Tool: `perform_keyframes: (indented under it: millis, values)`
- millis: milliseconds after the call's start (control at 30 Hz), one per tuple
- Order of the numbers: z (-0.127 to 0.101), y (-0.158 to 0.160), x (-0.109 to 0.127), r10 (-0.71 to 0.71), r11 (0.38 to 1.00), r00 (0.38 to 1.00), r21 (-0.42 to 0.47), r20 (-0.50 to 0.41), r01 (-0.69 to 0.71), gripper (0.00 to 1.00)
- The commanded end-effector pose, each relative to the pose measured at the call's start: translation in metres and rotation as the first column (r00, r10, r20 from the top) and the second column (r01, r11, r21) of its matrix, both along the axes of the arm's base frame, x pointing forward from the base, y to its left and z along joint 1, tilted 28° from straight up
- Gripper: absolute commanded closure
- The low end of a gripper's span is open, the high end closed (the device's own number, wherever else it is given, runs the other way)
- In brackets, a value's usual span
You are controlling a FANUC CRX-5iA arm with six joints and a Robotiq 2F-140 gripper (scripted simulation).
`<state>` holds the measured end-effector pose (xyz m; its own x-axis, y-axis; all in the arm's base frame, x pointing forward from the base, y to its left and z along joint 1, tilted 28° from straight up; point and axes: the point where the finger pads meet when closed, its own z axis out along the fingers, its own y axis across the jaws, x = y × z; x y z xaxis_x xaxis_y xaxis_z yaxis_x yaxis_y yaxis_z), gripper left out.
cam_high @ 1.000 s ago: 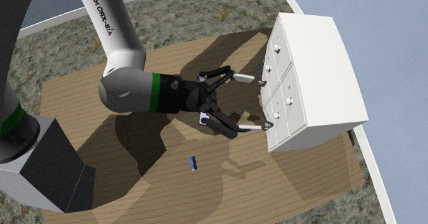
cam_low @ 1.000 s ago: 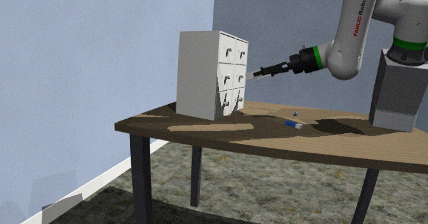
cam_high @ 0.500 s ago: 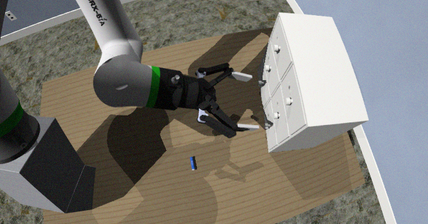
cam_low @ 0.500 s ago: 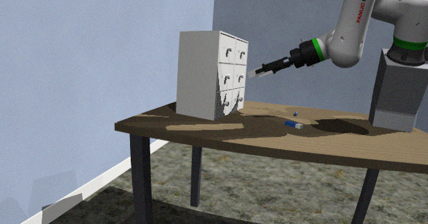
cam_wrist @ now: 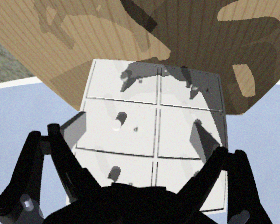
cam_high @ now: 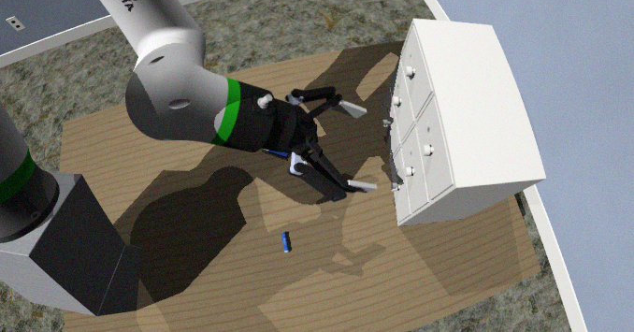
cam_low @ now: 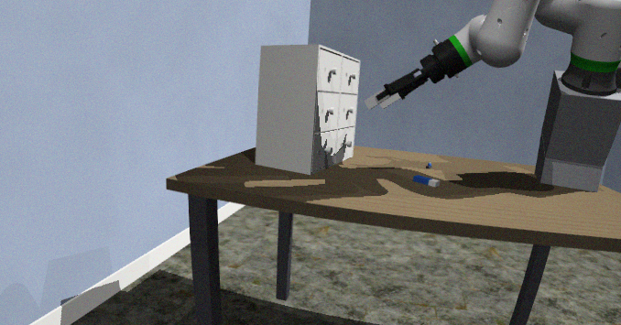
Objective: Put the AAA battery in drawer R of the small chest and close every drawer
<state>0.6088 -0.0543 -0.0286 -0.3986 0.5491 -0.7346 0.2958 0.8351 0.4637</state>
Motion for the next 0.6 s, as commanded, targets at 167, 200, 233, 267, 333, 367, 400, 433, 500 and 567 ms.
perform_keyframes:
  millis: [167,200,233,267,333,367,400,433,500,567]
  values:
    - [0.006,0.001,-0.007,0.045,0.999,0.996,0.033,-0.081,-0.043,0.0]
    - [0.007,-0.001,-0.008,0.048,0.998,0.995,0.034,-0.088,-0.045,0.0]
    - [0.007,-0.001,-0.009,0.052,0.998,0.994,0.037,-0.095,-0.049,0.0]
    - [0.007,0.001,-0.01,0.058,0.998,0.993,0.042,-0.102,-0.054,0.0]
    - [0.008,0.001,-0.012,0.067,0.997,0.991,0.048,-0.116,-0.061,0.0]
    - [0.009,0.0,-0.013,0.07,0.997,0.99,0.05,-0.122,-0.064,0.0]
    - [0.01,-0.001,-0.013,0.072,0.997,0.989,0.051,-0.127,-0.065,0.0]
    - [0.011,-0.001,-0.013,0.074,0.996,0.988,0.053,-0.133,-0.068,0.0]
    - [0.011,-0.001,-0.013,0.074,0.996,0.988,0.053,-0.133,-0.068,0.0]
    - [0.01,0.0,-0.016,0.084,0.995,0.986,0.061,-0.147,-0.076,0.0]
